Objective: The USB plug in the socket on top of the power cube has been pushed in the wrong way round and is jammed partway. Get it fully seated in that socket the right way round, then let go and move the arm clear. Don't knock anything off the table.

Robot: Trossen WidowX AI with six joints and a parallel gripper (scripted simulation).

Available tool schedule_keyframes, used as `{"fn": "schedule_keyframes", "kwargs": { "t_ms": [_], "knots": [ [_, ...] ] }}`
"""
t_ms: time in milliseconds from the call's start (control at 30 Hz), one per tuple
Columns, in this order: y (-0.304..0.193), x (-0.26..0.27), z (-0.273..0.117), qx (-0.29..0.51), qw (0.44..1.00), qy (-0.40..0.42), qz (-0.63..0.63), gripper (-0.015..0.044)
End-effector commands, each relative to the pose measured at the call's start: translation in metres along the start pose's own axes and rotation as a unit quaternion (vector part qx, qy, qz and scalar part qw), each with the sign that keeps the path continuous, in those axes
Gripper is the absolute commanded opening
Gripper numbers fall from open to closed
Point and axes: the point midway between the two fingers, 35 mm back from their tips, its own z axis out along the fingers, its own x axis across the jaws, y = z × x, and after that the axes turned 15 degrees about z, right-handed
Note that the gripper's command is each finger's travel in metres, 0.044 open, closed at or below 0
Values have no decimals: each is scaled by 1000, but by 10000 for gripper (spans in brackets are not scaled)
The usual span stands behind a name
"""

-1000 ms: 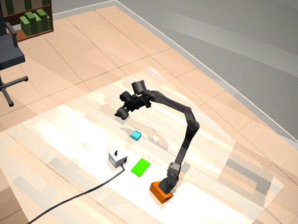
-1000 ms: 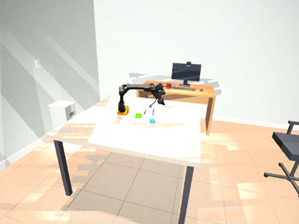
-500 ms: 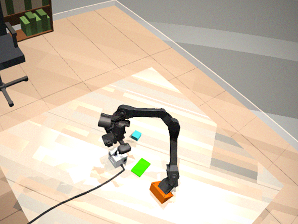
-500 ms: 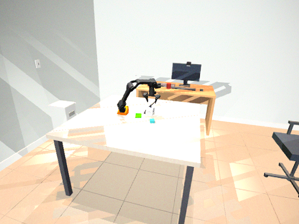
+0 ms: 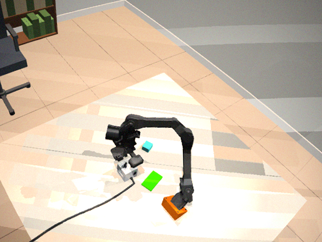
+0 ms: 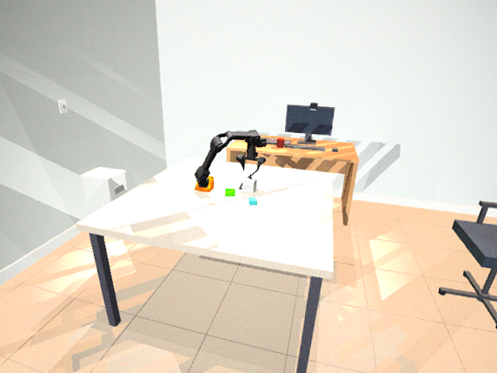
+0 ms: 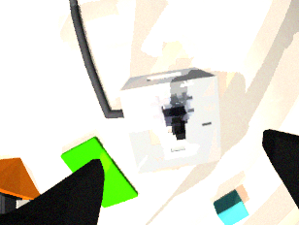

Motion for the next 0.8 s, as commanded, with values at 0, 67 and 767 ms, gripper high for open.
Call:
{"fn": "schedule_keyframes", "kwargs": {
  "t_ms": [0, 67, 767],
  "knots": [
    [0, 0, 4, 3, 1000, -2, -3, 440],
    [0, 0, 6, 3, 1000, -3, -3, 440],
    [-1, 0, 27, 3, 1000, -3, -3, 440]
  ]
}}
